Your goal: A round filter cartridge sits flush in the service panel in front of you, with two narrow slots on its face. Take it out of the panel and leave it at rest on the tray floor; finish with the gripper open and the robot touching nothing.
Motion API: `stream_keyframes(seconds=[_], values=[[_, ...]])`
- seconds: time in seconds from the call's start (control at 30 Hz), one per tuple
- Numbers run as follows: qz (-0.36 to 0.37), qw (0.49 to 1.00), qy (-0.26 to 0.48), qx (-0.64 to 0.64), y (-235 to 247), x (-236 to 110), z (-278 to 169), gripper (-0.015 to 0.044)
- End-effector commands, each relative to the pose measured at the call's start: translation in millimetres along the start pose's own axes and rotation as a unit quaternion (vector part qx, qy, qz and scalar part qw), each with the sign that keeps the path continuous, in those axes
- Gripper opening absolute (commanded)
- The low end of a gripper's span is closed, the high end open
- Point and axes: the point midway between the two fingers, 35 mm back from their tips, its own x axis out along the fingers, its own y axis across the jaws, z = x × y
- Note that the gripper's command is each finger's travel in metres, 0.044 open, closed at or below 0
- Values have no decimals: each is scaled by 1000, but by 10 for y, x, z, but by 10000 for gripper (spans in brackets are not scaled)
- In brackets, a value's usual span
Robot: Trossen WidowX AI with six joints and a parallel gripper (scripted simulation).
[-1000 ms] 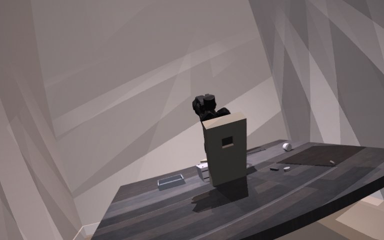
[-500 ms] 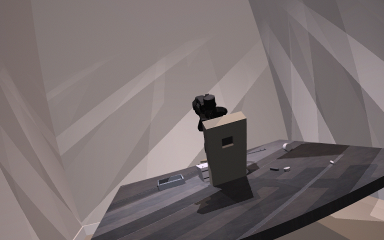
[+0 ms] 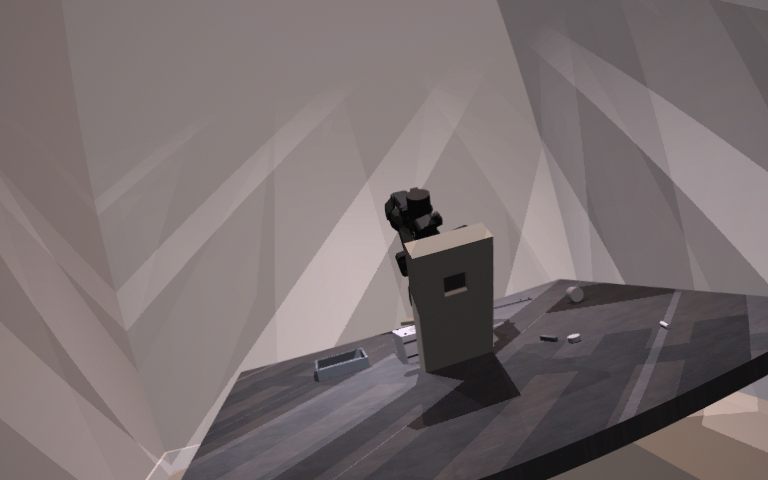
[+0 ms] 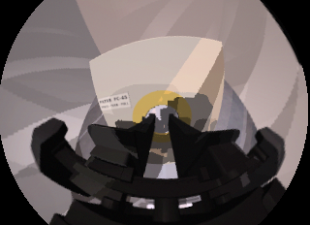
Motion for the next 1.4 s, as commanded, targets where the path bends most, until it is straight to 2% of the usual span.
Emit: stream_keyframes(seconds=[0.0,0.1,0.27,0.83,1.37], values=[[0,998,-1,67,-3,44,7,0],[0,993,-1,115,-3,42,7,0],[0,996,-1,88,-2,15,12,0],[-1,998,2,63,-4,-726,2,0],[-1,998,3,63,-74,-693,-430,0]])
